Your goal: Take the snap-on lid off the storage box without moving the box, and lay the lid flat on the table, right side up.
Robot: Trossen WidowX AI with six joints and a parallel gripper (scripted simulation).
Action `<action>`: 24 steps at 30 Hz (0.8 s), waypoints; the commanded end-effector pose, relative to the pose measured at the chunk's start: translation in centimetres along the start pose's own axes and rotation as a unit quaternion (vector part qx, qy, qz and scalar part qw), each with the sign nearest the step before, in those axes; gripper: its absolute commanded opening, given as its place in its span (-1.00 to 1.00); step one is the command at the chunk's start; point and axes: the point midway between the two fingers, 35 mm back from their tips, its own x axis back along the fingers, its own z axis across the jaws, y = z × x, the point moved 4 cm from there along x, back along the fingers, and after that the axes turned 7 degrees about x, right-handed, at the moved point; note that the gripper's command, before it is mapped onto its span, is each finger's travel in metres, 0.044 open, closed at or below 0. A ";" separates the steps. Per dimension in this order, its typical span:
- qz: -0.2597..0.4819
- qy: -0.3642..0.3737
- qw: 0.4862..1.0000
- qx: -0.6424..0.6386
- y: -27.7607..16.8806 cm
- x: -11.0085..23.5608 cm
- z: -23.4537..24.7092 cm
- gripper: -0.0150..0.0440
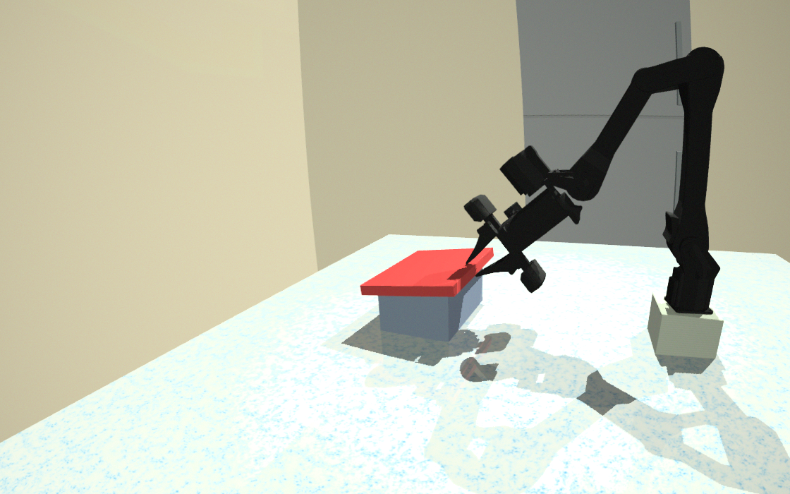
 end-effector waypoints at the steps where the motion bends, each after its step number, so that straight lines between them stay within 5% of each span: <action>1: 0.000 0.001 1.000 0.000 0.0 0.0 0.0 -0.49; 24: 0.000 0.001 1.000 0.000 0.0 -0.2 0.2 -0.49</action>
